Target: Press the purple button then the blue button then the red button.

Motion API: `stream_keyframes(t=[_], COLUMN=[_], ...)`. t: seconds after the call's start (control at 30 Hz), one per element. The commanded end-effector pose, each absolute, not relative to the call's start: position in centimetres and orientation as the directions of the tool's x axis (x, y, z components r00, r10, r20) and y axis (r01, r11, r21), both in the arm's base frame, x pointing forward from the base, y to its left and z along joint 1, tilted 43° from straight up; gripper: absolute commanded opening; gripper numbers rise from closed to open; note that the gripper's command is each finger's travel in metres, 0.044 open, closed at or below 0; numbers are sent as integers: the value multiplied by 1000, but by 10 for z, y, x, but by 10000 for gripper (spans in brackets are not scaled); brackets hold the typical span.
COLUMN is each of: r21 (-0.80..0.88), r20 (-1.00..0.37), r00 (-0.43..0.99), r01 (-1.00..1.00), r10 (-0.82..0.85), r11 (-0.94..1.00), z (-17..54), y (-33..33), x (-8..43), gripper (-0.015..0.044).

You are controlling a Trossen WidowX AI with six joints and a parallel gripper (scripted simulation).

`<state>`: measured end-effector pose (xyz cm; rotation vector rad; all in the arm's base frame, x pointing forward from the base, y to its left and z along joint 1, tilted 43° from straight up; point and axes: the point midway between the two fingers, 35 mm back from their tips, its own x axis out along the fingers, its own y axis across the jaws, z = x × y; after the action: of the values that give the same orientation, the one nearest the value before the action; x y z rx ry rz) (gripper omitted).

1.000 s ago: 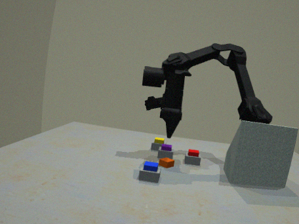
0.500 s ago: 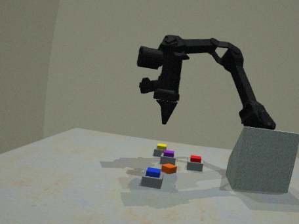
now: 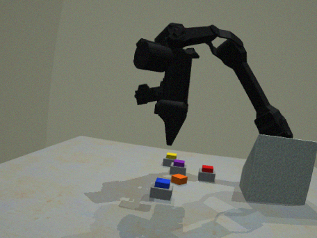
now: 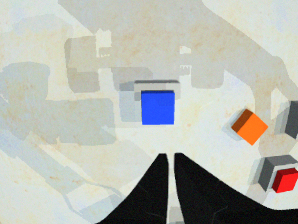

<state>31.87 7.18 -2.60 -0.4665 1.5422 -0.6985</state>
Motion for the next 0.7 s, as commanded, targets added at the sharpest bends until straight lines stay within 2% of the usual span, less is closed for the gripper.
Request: stream_keyframes(t=[0.0, 0.13, 0.67], r21=[-668, -670, -671], r20=[-744, -742, -742], r00=[-96, -96, -95], r01=[133, 133, 133], r10=[-662, -664, -664], r11=[732, 730, 730], z=[-34, -70, -85], y=[67, 34, 21], x=[322, 317, 315], gripper=[20, 20, 20])
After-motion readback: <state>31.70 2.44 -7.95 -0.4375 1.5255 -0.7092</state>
